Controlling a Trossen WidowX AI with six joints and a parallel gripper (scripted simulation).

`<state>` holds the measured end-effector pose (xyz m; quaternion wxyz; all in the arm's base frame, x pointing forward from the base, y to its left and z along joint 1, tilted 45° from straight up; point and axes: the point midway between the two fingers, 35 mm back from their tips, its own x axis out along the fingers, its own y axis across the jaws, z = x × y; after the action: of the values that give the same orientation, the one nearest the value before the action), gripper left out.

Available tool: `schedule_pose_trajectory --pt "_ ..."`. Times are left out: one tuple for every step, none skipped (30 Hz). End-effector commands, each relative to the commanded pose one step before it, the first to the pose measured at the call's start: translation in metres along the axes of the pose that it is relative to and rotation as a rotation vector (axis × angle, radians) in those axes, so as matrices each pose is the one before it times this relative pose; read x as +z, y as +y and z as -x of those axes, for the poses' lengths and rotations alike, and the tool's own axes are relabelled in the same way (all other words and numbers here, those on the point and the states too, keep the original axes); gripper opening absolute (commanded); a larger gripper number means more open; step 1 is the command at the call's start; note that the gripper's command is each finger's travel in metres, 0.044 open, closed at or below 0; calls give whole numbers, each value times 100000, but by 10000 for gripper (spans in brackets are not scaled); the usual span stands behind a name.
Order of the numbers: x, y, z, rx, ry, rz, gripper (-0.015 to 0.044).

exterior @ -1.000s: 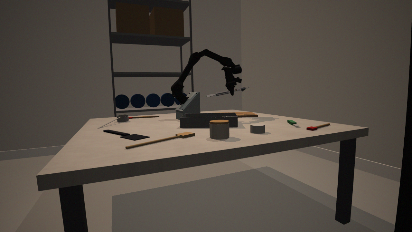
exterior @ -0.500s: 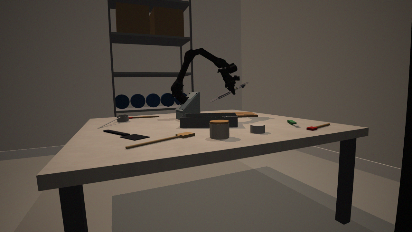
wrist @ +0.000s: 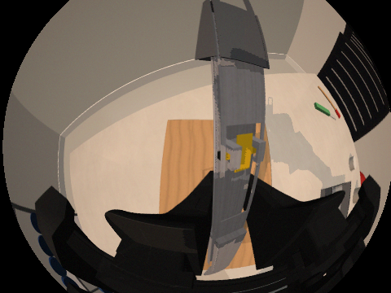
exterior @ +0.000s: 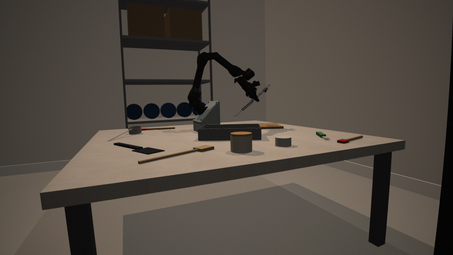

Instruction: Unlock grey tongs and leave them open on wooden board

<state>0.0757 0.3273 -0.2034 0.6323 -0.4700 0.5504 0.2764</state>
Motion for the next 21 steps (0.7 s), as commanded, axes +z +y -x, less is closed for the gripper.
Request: schedule_pose_trajectory --pt "208 27 811 -353 -8263 553 -150" --pt "14 -9 133 -31 -1651 -68 -150" --pt "12 -6 130 94 -1557 -68 -150" --pt "13 -14 143 -30 -1646 -82 -150" --pt "13 -16 148 -27 -1647 -91 -150" --pt "11 -27 151 -45 -1573 -48 -150" --pt "12 -20 151 -21 -1577 -106 -150" --pt "12 -22 156 -18 -1574 -114 -150" --pt "12 -25 160 -15 -1571 -122 -150" --pt "12 -27 165 -12 -1569 -130 -150" --pt "13 -30 169 -9 -1566 -139 -150" --pt "13 -32 174 -6 -1563 -147 -150" --pt "13 -35 179 -4 -1561 -155 -150" --pt "14 -38 183 -1 -1558 -164 -150" --pt "17 -38 186 25 -1556 -152 -150" --pt "15 -43 192 2 -1552 -182 -150" --pt "16 -46 197 5 -1549 -190 -150" --pt "17 -49 201 8 -1546 -199 -150" --pt "18 -52 206 10 -1543 -208 -150" --pt "19 -57 212 16 -1535 -242 -150" --pt "21 -60 216 19 -1532 -251 -150"
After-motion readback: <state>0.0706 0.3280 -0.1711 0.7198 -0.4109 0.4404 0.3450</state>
